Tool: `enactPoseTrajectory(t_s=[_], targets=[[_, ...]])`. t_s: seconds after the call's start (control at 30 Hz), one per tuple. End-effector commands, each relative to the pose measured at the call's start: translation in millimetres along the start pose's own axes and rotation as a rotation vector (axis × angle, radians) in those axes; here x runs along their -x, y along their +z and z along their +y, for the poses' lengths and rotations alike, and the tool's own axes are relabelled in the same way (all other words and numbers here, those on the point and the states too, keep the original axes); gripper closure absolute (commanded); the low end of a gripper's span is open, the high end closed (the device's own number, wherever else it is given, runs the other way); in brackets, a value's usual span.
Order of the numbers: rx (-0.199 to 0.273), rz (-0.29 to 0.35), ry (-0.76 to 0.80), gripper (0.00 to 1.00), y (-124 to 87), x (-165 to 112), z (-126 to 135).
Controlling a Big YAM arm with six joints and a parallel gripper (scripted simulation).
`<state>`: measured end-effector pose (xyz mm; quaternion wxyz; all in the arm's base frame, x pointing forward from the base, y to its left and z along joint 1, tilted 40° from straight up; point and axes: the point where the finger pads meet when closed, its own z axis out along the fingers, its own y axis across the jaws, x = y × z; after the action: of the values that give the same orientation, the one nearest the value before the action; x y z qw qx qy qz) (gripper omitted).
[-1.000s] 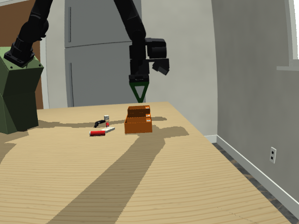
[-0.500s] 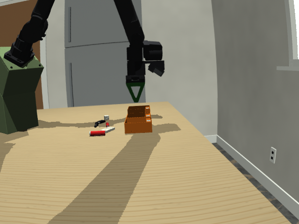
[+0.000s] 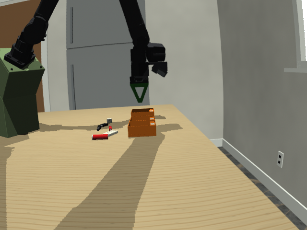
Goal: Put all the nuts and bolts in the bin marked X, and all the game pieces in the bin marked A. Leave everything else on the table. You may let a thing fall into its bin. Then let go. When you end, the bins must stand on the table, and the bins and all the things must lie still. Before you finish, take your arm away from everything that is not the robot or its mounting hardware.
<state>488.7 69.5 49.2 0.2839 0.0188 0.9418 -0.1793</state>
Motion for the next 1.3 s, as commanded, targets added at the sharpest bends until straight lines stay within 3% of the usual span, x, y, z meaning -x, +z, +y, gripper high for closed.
enactPoseTrajectory(t_s=[0.0,0.6,1.1,1.17,1.2,1.27], targets=[[0.0,-0.046,0.06,0.91,-13.1,29.5,-9.1],[0.0,-0.027,0.039,0.91,-4.8,24.1,-6.2],[0.001,-0.03,0.029,0.91,41.2,22.0,-3.8],[0.001,-0.03,0.029,0.91,41.2,22.0,-3.8],[0.006,-0.061,0.046,0.91,31.5,34.4,-8.6],[0.001,-0.029,0.029,0.91,49.5,21.5,-3.9]])
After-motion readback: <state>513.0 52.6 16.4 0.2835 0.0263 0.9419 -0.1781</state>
